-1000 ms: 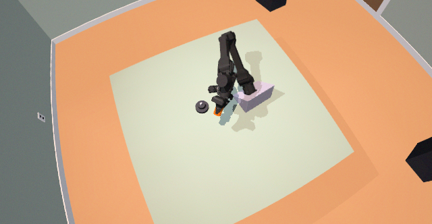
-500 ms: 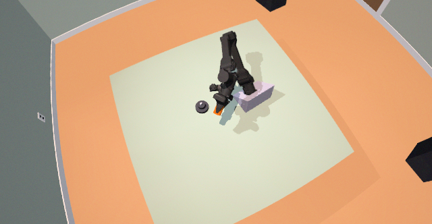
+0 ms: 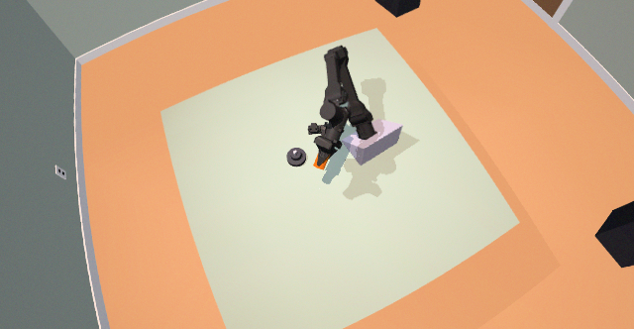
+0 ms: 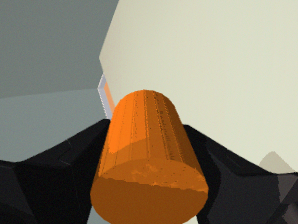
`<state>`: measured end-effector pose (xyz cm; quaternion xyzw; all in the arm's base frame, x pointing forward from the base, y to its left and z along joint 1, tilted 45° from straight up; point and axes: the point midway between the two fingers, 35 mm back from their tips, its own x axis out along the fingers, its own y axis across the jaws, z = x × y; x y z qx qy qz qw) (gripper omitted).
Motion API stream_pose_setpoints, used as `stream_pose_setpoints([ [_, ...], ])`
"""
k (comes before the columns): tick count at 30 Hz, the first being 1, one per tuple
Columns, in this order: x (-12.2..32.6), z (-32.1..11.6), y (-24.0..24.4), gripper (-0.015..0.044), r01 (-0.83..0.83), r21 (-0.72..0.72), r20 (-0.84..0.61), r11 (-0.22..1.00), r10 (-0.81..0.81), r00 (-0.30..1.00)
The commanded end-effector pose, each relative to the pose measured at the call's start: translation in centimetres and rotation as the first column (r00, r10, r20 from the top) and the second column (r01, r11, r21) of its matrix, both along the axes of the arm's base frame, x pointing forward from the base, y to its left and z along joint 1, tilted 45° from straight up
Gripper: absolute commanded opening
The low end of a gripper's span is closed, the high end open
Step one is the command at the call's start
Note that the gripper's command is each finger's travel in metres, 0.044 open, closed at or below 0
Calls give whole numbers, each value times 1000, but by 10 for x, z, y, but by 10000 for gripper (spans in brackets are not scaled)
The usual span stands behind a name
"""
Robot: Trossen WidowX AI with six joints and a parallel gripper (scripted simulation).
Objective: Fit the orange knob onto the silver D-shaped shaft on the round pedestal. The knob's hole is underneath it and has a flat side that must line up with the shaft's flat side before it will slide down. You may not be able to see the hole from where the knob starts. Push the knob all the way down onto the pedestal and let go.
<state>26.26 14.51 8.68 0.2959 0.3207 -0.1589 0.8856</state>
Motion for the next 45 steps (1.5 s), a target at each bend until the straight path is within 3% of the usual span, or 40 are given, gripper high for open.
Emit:
stream_pose_setpoints([
  [1,1,1,1,0,2,6,4,1000,-2,1000],
  [26,2,-1,-1,0,8,7,-2,1000,-8,1000],
  [45,11,-25,-18,0,208,-182,-210,961,-245,947],
])
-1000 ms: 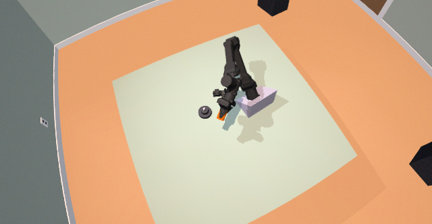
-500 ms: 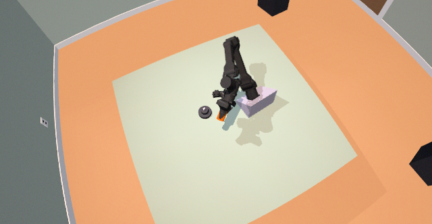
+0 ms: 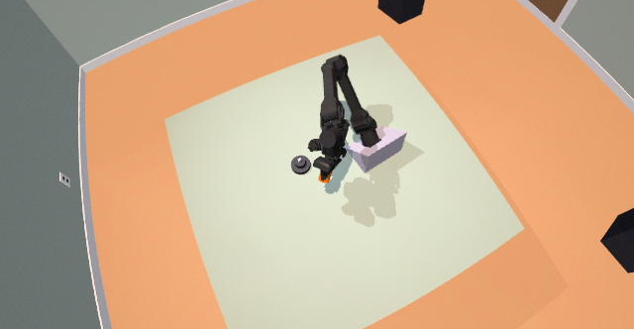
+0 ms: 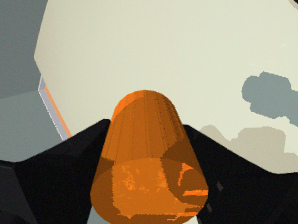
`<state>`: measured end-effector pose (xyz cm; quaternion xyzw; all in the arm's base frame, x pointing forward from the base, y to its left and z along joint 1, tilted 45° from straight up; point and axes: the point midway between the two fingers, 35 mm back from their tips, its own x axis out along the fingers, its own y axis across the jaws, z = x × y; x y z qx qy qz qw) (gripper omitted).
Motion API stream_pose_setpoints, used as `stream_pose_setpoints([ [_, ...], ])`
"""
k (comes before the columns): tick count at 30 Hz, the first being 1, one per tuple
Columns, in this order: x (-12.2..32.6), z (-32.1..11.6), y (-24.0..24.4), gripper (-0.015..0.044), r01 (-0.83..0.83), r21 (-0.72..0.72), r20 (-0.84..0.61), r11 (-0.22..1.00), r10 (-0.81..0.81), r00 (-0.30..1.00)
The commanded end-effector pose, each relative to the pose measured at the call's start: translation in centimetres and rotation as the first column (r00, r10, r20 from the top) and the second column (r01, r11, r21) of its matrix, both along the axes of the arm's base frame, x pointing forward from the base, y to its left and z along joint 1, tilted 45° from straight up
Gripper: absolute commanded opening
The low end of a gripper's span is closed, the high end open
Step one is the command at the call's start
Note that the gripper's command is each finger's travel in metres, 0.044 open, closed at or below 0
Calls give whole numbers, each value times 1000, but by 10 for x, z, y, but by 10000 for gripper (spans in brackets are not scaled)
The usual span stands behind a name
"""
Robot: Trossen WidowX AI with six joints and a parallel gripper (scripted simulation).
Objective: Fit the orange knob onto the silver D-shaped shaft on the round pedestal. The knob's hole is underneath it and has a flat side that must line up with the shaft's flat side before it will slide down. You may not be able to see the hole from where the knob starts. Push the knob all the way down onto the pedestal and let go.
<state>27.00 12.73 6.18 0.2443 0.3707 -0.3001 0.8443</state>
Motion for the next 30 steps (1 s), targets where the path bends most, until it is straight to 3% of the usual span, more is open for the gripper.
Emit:
stream_pose_setpoints([
  [1,4,-2,-1,0,41,-27,-29,999,-42,999],
  [30,17,-39,-28,0,307,-342,-303,888,-414,858],
])
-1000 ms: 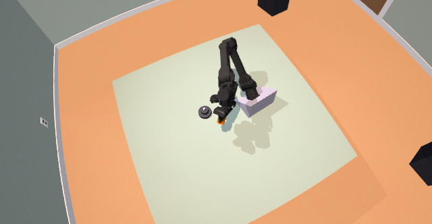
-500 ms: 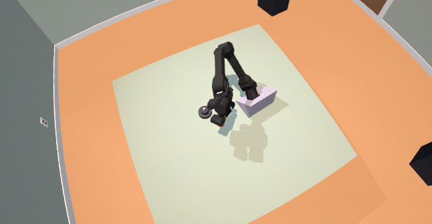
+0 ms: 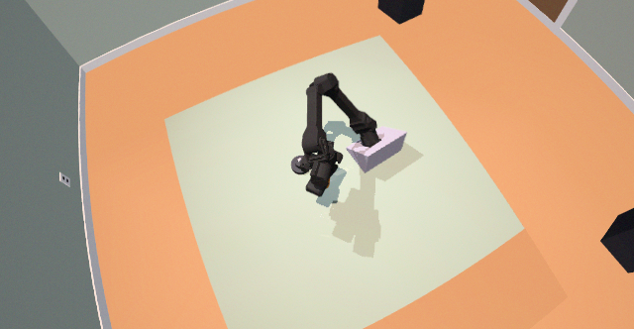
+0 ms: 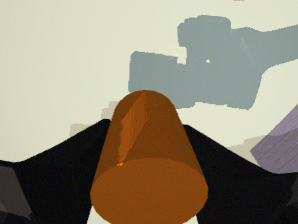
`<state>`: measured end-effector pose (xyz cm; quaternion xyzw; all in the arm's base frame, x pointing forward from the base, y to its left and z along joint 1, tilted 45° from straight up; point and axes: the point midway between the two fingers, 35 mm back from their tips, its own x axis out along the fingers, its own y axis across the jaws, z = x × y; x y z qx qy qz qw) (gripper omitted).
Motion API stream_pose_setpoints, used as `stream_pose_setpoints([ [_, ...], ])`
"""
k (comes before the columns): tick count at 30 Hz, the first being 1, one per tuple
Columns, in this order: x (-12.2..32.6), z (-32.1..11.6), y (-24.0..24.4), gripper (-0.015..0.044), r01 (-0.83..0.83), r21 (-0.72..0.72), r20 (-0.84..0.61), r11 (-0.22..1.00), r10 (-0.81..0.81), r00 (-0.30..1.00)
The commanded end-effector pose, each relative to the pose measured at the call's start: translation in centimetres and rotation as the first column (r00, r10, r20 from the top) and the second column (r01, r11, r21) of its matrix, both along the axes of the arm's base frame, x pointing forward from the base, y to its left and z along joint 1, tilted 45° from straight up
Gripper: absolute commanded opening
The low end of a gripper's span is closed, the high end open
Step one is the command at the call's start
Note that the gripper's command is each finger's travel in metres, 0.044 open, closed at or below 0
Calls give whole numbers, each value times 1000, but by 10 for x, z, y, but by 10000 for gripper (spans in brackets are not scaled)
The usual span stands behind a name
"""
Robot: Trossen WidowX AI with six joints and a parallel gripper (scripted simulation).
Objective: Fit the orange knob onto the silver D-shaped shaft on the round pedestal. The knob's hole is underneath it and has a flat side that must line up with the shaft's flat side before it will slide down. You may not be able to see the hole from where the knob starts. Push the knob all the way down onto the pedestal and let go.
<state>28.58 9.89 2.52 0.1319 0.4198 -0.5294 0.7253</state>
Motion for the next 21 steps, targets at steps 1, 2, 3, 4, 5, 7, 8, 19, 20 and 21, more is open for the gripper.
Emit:
stream_pose_setpoints([
  [1,2,-3,-1,0,40,-24,-34,999,-41,999],
  [2,2,-5,-2,0,51,-35,-46,998,-53,998],
  [3,2,-5,-3,0,52,-35,-46,998,-53,998],
  [4,3,-7,-4,0,52,-35,-46,998,-53,998],
  [5,3,-9,-6,0,52,-35,-46,998,-54,997],
  [7,5,-16,-11,0,54,-35,-47,998,-55,997],
  [8,6,-20,-15,0,55,-36,-48,998,-57,997],
  [19,12,-70,-59,0,69,-46,-57,997,-72,996],
  [20,12,-75,-64,0,71,-48,-58,996,-74,996],
  [21,12,-79,-68,0,72,-49,-59,996,-75,995],
])
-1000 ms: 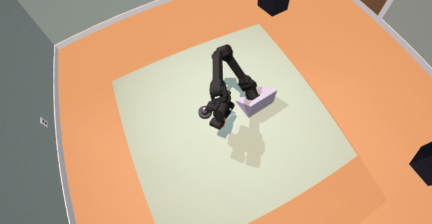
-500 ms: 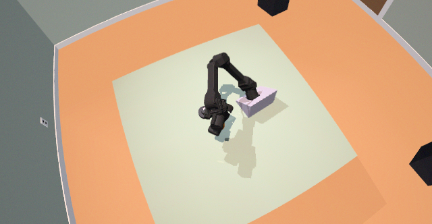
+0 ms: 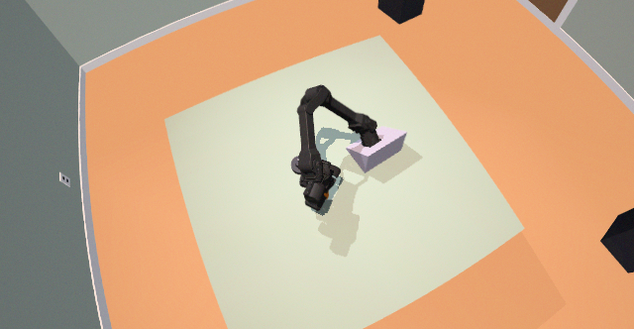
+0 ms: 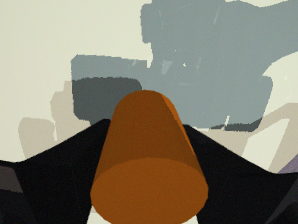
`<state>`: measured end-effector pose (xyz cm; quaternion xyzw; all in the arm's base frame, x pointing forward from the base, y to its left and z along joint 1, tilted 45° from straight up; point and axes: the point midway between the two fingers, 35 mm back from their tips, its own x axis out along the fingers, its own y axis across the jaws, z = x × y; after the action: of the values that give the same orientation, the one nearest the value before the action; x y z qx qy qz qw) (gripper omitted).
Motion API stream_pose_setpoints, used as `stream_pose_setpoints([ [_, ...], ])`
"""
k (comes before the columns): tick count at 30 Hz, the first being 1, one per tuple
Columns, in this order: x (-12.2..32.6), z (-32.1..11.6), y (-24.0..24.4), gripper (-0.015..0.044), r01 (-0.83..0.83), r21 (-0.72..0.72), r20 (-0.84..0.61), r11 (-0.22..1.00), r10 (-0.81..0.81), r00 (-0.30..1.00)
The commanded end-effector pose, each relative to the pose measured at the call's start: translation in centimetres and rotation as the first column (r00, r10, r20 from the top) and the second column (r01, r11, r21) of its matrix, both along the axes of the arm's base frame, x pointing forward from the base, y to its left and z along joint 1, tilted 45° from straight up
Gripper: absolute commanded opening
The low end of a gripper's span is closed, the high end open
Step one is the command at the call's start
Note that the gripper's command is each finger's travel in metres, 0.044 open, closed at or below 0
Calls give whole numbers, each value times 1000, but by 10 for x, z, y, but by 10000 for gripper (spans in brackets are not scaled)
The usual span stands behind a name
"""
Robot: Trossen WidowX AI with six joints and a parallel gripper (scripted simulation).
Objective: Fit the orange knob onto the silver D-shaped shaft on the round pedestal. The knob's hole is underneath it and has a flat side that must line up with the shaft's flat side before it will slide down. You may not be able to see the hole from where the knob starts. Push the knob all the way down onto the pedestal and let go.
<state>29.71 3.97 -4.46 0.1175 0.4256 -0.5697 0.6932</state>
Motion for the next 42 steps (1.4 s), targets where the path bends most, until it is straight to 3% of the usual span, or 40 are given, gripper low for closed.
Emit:
stream_pose_setpoints([
  [1,1,-14,-13,0,-3,-8,-1,1000,3,1000],
  [13,-4,-36,-36,0,6,-18,-8,1000,-6,1000],
  [22,-3,-36,-35,236,13,-14,-10,1000,-13,1000],
  [38,-3,-36,-35,240,13,-14,-10,1000,-13,1000],
  [42,0,-9,-6,345,9,-11,-9,1000,-9,1000],
])
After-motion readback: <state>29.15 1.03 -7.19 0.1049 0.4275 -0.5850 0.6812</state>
